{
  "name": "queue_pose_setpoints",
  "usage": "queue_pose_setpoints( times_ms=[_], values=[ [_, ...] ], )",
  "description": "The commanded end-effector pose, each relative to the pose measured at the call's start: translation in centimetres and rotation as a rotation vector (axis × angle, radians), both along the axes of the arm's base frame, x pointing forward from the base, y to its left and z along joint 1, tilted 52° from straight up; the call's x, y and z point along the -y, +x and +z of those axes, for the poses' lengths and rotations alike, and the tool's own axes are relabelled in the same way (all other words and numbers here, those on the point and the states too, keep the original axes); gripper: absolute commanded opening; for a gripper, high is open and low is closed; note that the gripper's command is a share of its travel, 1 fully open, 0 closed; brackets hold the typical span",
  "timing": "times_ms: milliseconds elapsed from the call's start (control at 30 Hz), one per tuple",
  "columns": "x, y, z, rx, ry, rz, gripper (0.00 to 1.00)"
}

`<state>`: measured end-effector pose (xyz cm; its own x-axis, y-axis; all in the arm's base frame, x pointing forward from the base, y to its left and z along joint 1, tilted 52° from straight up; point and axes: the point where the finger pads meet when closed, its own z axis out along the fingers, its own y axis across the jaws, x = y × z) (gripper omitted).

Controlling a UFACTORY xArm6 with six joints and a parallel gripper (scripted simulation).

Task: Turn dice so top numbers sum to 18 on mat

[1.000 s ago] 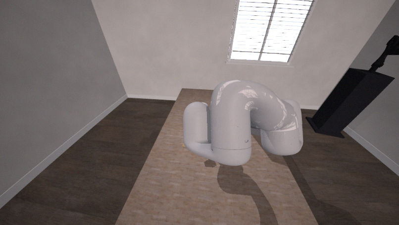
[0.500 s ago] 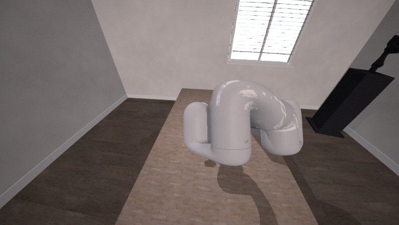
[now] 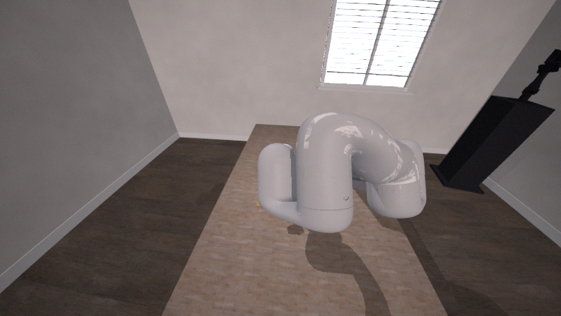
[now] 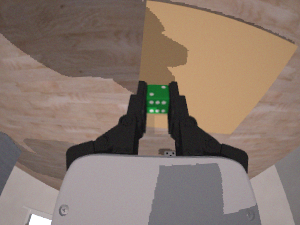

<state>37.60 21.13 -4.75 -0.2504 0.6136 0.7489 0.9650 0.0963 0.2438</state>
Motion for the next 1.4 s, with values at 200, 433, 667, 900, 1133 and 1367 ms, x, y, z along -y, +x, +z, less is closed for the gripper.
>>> queue_pose_setpoints(
  times_ms=[200, 433, 667, 900, 1133, 1367],
  values=[
    [0.01, 0.08, 0.0, 0.001, 0.0, -0.001, 0.15],
    [-0.1, 0.09, -0.08, 0.001, 0.0, -0.001, 0.15],
    [-0.24, 0.1, -0.19, 0.001, 0.0, -0.001, 0.15],
    [-0.26, 0.1, -0.21, 0.001, 0.0, -0.001, 0.15],
    [-0.26, 0.1, -0.21, 0.001, 0.0, -0.001, 0.15],
    [-0.26, 0.1, -0.21, 0.001, 0.0, -0.001, 0.15]
  ],
)
